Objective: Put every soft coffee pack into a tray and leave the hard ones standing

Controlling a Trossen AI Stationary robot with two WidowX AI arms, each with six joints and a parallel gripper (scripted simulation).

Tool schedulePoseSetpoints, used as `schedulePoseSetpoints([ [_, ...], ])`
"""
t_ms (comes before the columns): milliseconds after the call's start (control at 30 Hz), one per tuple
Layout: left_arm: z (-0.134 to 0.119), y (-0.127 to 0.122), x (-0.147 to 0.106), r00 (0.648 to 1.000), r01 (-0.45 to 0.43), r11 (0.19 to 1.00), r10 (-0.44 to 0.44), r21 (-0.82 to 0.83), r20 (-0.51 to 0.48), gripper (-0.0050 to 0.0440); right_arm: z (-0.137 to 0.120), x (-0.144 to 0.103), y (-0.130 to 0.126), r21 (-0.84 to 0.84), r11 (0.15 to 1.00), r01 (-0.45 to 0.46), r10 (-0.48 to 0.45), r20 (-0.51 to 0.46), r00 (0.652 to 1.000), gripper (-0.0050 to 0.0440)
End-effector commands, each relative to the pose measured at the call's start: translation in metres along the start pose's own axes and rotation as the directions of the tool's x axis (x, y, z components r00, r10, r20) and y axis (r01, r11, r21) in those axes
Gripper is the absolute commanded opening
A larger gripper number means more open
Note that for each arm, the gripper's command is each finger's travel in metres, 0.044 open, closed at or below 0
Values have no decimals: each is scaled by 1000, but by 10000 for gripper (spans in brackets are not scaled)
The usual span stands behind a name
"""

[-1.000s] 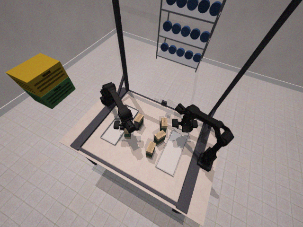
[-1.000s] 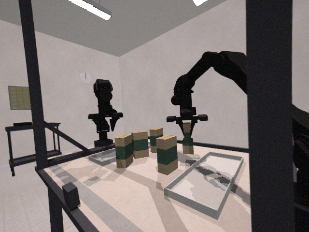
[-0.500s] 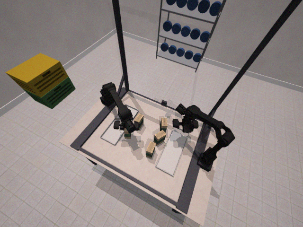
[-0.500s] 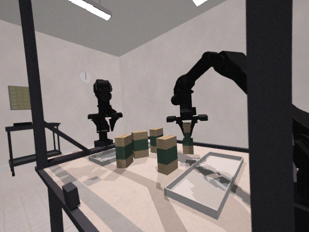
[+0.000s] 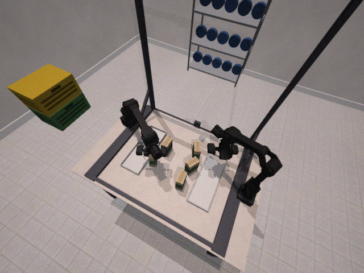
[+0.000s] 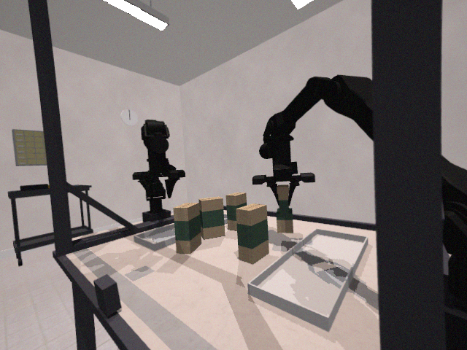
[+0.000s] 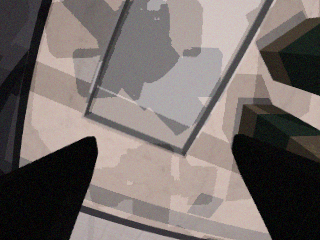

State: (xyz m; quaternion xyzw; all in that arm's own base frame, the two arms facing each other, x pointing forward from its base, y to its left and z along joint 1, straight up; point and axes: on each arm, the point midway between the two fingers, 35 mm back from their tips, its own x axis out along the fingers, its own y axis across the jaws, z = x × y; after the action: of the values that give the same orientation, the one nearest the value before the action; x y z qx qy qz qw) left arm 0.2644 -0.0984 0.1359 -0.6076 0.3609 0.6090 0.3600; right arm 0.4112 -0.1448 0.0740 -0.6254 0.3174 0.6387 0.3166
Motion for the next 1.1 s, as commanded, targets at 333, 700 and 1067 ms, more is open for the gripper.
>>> schedulePoseSetpoints([
  [333, -1, -1, -5, 1000, 15, 1000, -15, -5, -16, 355, 18, -18, 47, -1, 1000, 22, -22, -39, 999, 110],
  [700, -1, -1, -5, 1000, 15, 1000, -15, -5, -16, 355, 32, -16, 80, -1, 1000, 20, -20, -38, 999, 110],
  [1067, -1, -1, -5, 1000, 15, 1000, -15, -5, -16, 355, 47, -15, 113, -1, 1000, 18, -18, -38, 999, 110],
])
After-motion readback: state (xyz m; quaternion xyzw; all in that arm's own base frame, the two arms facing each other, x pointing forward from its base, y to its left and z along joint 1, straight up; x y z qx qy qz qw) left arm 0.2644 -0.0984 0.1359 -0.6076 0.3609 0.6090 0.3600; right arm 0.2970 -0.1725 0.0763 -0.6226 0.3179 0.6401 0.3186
